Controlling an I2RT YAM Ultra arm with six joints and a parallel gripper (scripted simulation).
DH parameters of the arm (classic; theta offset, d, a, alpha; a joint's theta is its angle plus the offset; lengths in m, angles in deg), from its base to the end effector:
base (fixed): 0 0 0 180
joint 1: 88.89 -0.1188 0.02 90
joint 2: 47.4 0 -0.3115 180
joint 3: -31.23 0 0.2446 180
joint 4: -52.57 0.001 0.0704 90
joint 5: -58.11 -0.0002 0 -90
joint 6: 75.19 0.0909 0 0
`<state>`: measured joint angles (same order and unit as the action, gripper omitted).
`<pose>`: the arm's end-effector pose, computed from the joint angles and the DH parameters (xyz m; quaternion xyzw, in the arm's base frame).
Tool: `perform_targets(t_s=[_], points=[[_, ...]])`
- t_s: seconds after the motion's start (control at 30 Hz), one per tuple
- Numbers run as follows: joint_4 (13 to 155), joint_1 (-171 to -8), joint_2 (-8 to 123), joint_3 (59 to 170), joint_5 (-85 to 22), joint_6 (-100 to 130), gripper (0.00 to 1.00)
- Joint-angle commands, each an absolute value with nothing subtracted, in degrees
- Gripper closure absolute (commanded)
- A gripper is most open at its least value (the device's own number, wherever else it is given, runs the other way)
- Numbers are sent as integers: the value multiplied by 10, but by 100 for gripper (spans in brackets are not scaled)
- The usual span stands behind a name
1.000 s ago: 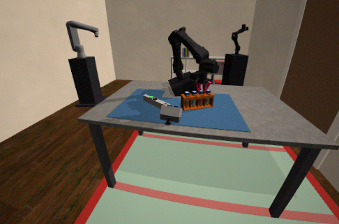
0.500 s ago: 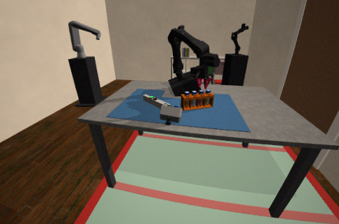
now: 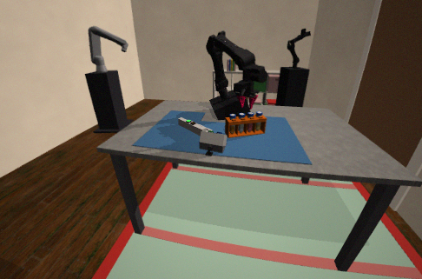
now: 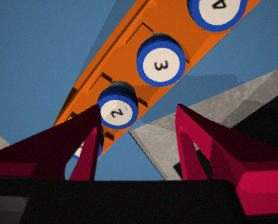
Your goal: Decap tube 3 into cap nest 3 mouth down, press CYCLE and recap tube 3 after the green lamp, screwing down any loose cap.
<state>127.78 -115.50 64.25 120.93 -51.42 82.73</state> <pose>0.3191 0.1270 0.1621 0.3370 0.9241 -0.1601 0.0826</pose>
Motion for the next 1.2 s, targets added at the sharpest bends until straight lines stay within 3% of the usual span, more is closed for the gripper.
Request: perform_targets(t_s=[0.0, 0.7, 1.17], points=[[1283, -1142, 627, 1208, -522, 679, 51], [1286, -1043, 581, 1202, -530, 50, 51], [1245, -1031, 590, 1174, -531, 26, 51]])
